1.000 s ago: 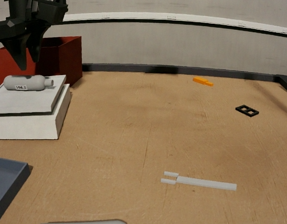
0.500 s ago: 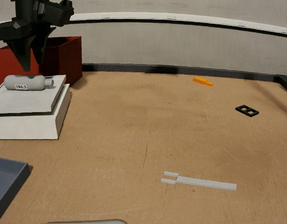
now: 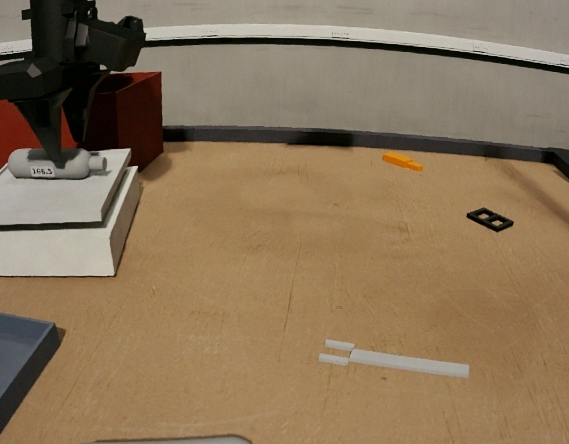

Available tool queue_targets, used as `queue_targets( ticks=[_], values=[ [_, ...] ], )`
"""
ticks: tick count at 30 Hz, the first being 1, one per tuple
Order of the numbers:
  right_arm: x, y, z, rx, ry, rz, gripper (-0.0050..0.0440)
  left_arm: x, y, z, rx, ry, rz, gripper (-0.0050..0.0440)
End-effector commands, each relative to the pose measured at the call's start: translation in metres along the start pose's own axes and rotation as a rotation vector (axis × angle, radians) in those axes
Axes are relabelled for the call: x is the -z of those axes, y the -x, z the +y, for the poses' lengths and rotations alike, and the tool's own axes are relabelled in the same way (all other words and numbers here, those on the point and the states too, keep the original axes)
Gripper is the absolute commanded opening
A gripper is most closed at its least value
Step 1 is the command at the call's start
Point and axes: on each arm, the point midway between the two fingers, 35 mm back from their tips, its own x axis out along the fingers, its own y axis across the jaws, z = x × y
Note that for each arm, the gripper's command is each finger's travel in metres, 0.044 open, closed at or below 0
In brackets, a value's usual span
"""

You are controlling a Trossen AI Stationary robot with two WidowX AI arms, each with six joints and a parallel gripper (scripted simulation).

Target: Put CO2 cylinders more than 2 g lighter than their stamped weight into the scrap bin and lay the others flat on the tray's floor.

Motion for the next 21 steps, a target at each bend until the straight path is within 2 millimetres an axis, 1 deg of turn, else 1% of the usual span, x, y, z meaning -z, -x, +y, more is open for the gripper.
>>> queue_targets(
  ticks=[1, 10, 14, 16, 17, 18, 20, 21],
  values=[
    [-0.011, 0.007, 0.0, 0.0, 0.001, -0.031, 0.044, 0.0, -0.005, 0.001, -0.003, 0.0, -0.004, 0.0251],
    [-0.011, 0.007, 0.0, 0.0, 0.001, -0.031, 0.044, 0.0, -0.019, 0.001, -0.003, 0.0, -0.004, 0.0251],
    [-0.011, 0.007, 0.0, 0.0, 0.001, -0.031, 0.044, 0.0, -0.019, 0.001, -0.003, 0.0, -0.004, 0.0251],
    [-0.011, 0.007, 0.0, 0.0, 0.001, -0.031, 0.044, -0.001, -0.018, 0.002, -0.006, 0.0, -0.01, 0.0211],
    [-0.011, 0.007, 0.0, 0.0, 0.001, -0.031, 0.044, -0.002, -0.017, 0.002, -0.007, 0.0, -0.013, 0.0211],
    [-0.011, 0.007, 0.0, 0.0, 0.001, -0.031, 0.044, -0.002, -0.017, 0.002, -0.007, 0.0, -0.013, 0.0191],
    [-0.011, 0.007, 0.0, 0.0, 0.001, -0.031, 0.044, -0.003, -0.014, 0.002, -0.01, 0.0, -0.022, 0.0191],
    [-0.011, 0.007, 0.0, 0.0, 0.001, -0.031, 0.044, -0.003, -0.014, 0.002, -0.01, 0.0, -0.022, 0.0171]
  ],
)
